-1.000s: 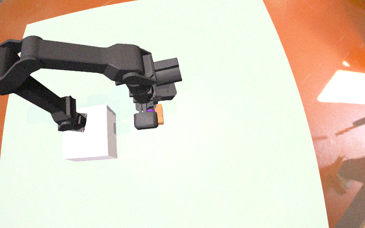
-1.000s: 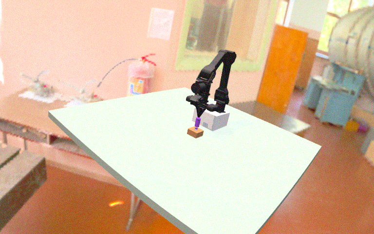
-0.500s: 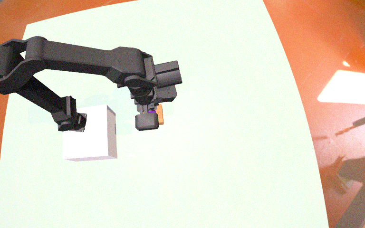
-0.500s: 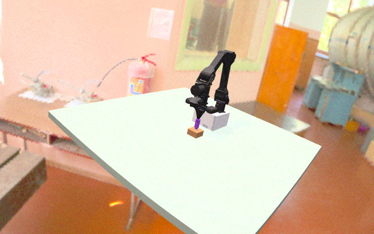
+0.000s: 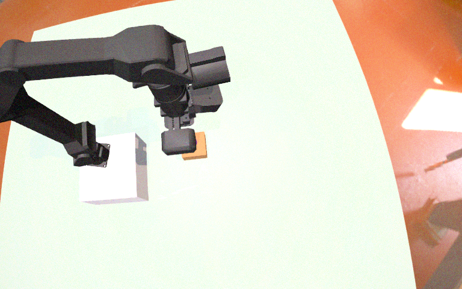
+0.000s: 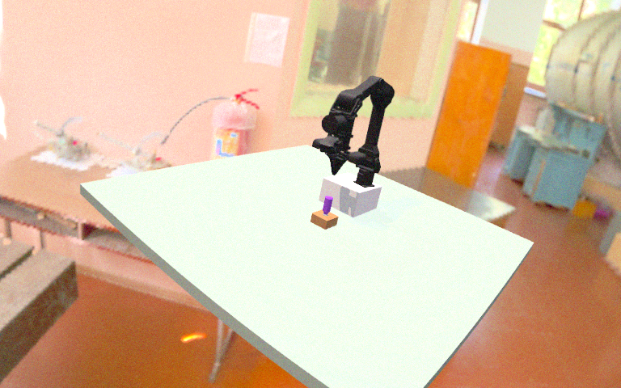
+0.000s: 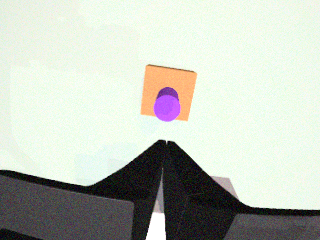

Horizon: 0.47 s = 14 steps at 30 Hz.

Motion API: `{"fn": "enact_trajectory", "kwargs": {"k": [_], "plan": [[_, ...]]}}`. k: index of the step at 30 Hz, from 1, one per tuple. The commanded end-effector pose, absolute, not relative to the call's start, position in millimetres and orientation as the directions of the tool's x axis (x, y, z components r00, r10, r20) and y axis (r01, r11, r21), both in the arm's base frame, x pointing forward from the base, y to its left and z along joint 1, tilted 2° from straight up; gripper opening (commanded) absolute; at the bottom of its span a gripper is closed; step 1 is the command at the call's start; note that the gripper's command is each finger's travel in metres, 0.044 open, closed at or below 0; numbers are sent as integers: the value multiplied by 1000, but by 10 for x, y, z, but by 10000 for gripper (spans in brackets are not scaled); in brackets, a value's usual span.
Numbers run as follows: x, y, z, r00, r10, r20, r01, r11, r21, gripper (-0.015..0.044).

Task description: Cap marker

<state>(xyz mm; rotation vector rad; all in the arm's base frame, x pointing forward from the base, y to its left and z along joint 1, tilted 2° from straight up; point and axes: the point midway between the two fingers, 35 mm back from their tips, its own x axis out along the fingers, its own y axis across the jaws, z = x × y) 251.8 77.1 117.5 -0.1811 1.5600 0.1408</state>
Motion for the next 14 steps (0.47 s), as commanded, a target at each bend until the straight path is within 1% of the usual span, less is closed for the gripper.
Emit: {"fn": "enact_trajectory", "kwargs": {"k": [1, 14], "plan": [[2511, 772, 1240, 7, -25, -1000, -198, 980, -26, 52], [2511, 772, 1240, 7, -25, -1000, -198, 980, -26, 394]]}}
